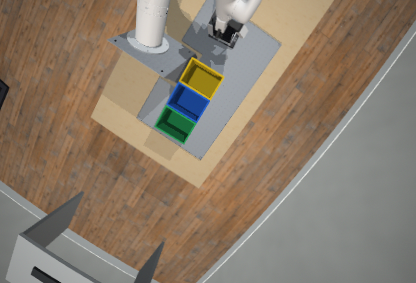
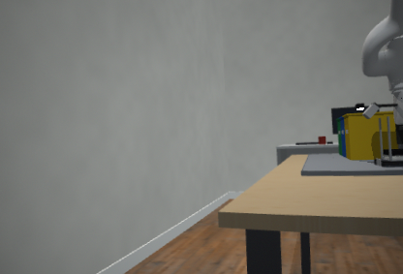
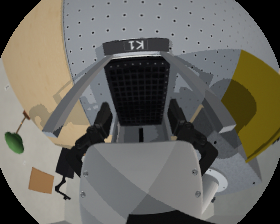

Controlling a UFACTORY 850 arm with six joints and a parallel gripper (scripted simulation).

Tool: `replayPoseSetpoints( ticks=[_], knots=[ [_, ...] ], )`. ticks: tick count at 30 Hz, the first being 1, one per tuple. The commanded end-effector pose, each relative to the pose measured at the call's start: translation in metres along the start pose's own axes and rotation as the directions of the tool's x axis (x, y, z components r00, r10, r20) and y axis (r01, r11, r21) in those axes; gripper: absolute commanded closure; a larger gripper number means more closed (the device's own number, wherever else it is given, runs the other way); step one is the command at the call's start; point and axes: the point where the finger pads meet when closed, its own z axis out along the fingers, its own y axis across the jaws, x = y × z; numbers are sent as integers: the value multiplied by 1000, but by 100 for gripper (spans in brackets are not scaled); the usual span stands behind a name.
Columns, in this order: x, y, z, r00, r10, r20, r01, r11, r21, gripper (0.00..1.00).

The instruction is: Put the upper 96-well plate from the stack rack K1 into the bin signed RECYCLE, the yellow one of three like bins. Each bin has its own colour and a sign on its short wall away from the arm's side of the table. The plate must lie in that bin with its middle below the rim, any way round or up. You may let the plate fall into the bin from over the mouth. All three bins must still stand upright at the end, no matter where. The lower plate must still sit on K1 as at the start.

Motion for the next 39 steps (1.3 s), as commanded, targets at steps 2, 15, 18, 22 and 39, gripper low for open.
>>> replayPoseSetpoints(
  ticks=[2, 15, 18, 22, 39],
  knots=[
    [0, 0, 0, 1000, 0, -1, 0, 1000, 0, 0],
    [0, 0, 6, 1000, 0, -1, 0, 1000, 0, 0],
    [0, 0, 8, 1000, 0, -1, 0, 1000, 0, 0],
    [0, 0, 10, 1000, 0, -1, 0, 1000, 0, 0],
    [0, 0, 20, 1000, 0, -1, 0, 1000, 0, 0]
  ],
)
